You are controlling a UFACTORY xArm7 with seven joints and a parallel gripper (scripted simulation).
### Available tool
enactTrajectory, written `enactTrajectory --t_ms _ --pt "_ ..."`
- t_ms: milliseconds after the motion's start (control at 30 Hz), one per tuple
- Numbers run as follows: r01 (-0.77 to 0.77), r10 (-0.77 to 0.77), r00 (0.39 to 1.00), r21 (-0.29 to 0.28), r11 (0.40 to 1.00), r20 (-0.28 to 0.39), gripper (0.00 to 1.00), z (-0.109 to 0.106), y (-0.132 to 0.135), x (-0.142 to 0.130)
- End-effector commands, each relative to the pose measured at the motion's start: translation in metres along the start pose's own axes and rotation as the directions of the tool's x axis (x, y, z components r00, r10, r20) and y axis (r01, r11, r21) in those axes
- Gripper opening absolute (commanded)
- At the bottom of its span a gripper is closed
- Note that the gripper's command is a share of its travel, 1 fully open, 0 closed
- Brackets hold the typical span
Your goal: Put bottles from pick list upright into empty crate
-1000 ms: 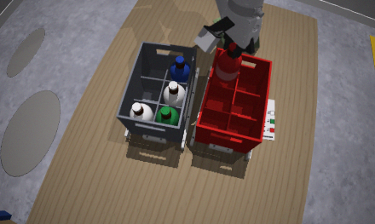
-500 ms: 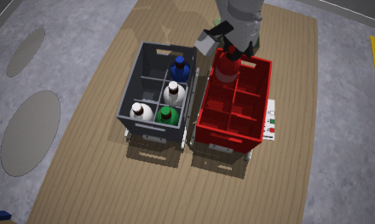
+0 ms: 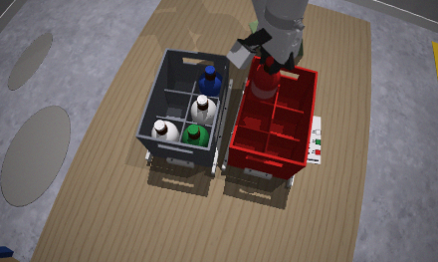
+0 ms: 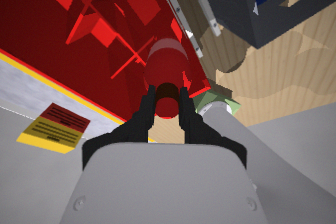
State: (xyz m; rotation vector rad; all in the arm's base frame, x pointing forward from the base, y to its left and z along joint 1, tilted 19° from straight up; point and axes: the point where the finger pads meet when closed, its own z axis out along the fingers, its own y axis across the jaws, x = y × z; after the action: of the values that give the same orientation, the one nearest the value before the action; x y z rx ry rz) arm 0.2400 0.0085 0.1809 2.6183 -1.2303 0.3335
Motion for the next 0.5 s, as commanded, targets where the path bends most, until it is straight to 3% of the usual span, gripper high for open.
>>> enactTrajectory --t_ms 0,467 --pt "0.0 0.0 1.0 0.003 1.0 -0.002 0.0 0.003 -0.001 0.001" --pt "0.0 0.0 1.0 0.003 1.0 -0.002 0.0 0.015 -0.001 0.001"
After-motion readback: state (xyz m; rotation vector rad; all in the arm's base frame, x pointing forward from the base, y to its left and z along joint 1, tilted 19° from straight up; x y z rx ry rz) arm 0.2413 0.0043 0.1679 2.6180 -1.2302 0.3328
